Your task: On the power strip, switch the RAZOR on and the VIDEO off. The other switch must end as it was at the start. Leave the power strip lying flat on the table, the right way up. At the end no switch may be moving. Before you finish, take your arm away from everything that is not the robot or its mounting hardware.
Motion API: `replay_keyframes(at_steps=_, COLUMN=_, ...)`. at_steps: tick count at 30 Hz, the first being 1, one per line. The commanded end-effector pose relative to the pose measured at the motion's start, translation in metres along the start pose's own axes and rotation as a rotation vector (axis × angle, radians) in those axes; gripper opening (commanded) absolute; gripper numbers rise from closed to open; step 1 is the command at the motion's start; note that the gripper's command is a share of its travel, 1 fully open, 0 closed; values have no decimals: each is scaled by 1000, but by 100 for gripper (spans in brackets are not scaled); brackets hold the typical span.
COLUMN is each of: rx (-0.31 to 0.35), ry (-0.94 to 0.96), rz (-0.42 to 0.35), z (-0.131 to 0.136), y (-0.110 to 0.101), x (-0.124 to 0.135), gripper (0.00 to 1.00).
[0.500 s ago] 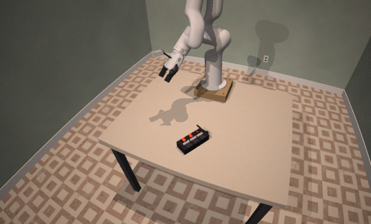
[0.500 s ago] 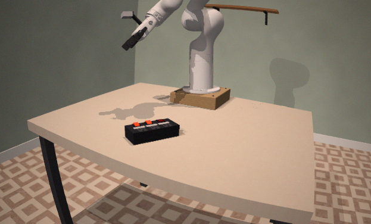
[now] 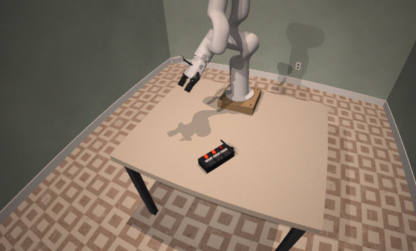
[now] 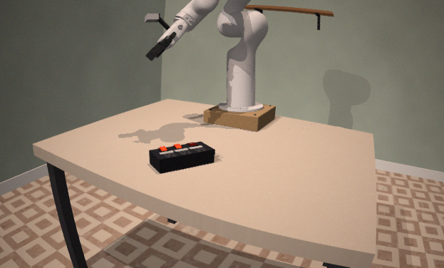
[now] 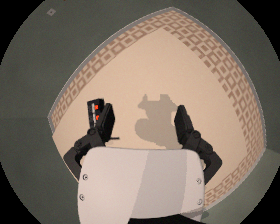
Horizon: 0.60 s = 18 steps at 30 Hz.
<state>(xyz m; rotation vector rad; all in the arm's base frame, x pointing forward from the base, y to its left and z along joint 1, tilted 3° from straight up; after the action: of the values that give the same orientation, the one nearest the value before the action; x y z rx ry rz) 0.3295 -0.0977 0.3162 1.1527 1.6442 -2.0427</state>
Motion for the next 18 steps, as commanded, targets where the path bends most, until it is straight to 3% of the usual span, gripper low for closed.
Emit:
replay_keyframes(at_steps=1, rx=0, ry=0, rz=2, z=0, y=0, x=-1, gripper=100)
replay_keyframes(at_steps=2, rx=0, ry=0, rz=2, z=0, y=0, x=-1, gripper=100)
replay_keyframes(at_steps=3, rx=0, ry=0, rz=2, z=0, y=0, x=-1, gripper=0)
replay_keyframes(at_steps=18, rx=0, ry=0, rz=2, z=0, y=0, x=-1, gripper=0)
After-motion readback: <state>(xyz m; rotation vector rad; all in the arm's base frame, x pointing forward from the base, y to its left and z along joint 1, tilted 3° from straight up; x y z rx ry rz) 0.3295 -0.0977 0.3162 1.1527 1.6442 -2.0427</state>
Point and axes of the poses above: the point where the finger pads meet when closed, its own y axis out along the fingers, its own z axis across the jaws, x = y × z, the point moved 10 cm from there along -y, back along the fingers, and after that the axes turned 14 degrees about -y, right-handed, at the moved point
